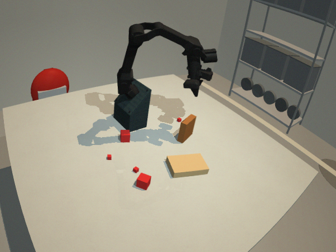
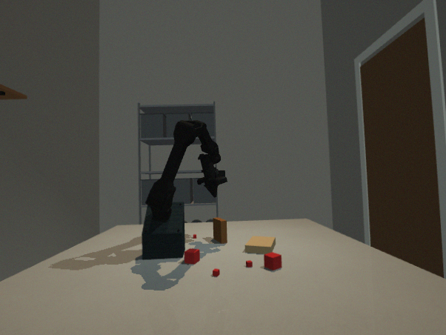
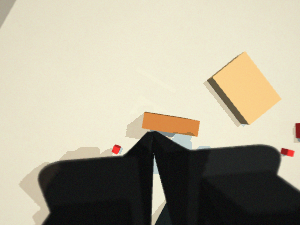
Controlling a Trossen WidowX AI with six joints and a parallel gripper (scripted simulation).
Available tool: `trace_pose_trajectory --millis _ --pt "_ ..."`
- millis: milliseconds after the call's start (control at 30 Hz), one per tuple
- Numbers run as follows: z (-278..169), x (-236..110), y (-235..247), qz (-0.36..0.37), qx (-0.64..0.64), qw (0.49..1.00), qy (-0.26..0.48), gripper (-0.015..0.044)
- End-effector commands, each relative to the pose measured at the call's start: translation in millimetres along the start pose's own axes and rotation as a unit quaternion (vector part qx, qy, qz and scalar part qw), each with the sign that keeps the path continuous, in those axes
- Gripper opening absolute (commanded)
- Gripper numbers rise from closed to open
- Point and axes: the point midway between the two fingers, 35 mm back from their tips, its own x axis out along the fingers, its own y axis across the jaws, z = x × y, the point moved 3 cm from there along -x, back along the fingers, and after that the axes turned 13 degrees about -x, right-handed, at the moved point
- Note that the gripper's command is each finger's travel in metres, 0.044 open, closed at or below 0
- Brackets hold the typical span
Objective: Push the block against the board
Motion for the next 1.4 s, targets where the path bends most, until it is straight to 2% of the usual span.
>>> trace_pose_trajectory --millis 0,200,400,500,567,1367 --pt "-22.6 29.8 -8.3 0.004 0.047 0.997 0.06 0.0" --pt "-51.9 59.6 -18.1 0.005 0.108 0.986 0.127 0.0" --pt "-53.3 63.3 -18.3 0.005 0.11 0.985 0.129 0.0" --pt "-62.3 98.9 -17.3 0.005 0.11 0.985 0.129 0.0" --pt "-65.9 109.1 -16.9 0.004 0.111 0.985 0.129 0.0" --pt "-43.4 114.1 -26.6 0.004 0.111 0.985 0.128 0.0"
